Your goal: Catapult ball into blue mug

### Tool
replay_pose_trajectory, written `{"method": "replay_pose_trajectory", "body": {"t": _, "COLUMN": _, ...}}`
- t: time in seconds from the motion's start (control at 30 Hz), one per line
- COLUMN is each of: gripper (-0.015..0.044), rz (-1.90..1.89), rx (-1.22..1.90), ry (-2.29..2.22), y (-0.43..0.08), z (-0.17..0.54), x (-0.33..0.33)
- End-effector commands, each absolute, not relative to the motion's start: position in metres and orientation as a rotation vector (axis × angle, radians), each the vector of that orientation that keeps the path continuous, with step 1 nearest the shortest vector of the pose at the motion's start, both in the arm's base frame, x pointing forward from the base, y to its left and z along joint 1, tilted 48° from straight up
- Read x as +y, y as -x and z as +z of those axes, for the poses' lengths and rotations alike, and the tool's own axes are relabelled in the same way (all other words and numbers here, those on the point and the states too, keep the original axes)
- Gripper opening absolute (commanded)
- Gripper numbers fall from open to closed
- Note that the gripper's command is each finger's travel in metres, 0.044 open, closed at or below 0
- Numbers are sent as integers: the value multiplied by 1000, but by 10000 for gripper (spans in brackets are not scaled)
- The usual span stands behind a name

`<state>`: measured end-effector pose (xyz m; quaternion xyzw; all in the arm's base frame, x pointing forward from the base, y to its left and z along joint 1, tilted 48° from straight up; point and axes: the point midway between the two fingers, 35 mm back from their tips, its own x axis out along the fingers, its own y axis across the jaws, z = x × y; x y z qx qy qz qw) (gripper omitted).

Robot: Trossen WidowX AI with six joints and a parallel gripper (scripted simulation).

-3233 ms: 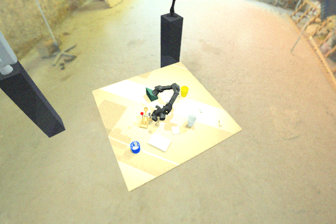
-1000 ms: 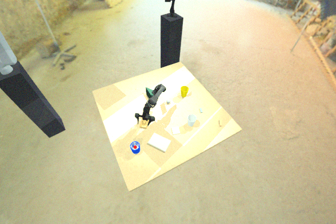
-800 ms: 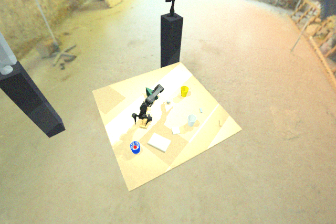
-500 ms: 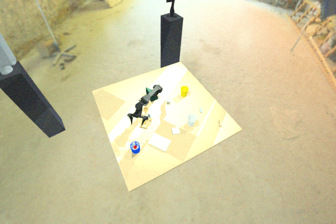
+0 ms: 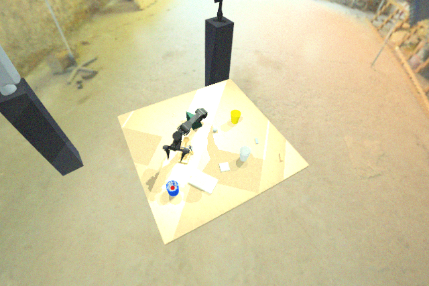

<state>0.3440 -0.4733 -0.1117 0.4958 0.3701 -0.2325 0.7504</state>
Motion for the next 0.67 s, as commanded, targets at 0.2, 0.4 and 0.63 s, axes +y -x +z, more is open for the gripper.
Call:
{"method": "replay_pose_trajectory", "body": {"t": 0.2, "gripper": 440, "rz": -508, "rx": 809, "ry": -1083, "y": -344, "z": -112, "x": -473}}
{"method": "replay_pose_trajectory", "body": {"t": 0.4, "gripper": 440, "rz": -508, "rx": 809, "ry": -1083, "y": -344, "z": -112, "x": -473}}
{"method": "replay_pose_trajectory", "body": {"t": 0.63, "gripper": 440, "rz": -508, "rx": 809, "ry": -1083, "y": -344, "z": -112, "x": -473}}
